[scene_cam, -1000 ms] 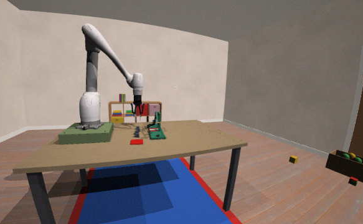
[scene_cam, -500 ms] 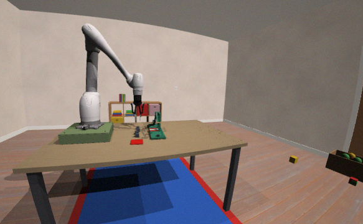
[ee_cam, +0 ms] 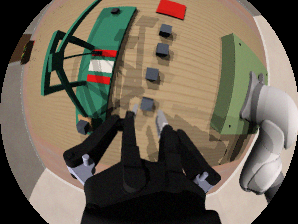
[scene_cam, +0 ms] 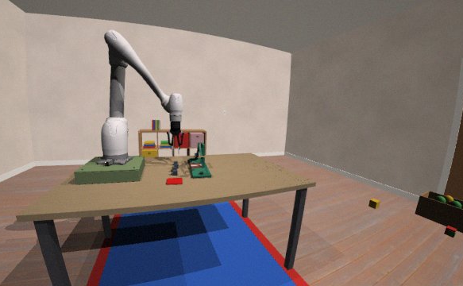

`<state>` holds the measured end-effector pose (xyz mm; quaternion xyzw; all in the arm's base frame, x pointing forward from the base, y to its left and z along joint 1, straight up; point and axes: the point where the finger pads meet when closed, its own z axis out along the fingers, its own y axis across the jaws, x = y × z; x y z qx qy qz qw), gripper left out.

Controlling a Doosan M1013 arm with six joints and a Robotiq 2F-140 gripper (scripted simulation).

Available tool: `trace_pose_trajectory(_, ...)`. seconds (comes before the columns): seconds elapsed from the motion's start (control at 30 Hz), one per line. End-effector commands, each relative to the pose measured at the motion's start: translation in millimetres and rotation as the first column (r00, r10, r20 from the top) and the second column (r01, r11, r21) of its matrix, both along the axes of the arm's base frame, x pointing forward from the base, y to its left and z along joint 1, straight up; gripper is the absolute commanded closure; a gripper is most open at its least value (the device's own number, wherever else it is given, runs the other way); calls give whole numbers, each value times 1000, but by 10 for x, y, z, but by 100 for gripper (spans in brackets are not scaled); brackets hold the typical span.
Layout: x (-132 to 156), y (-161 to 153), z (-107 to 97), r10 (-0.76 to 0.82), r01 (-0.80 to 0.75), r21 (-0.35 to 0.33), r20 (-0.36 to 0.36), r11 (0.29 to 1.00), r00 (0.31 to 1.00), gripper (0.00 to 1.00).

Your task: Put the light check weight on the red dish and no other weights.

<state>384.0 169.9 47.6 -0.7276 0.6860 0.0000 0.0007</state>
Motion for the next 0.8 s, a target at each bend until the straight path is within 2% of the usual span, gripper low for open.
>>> trace_pose_trajectory(0.0,6,-8,-31,3,-3,2,3,1000,1000,65)
trace_pose_trajectory(0.77,7,-8,-316,3,-3,2,3,1000,1000,65)
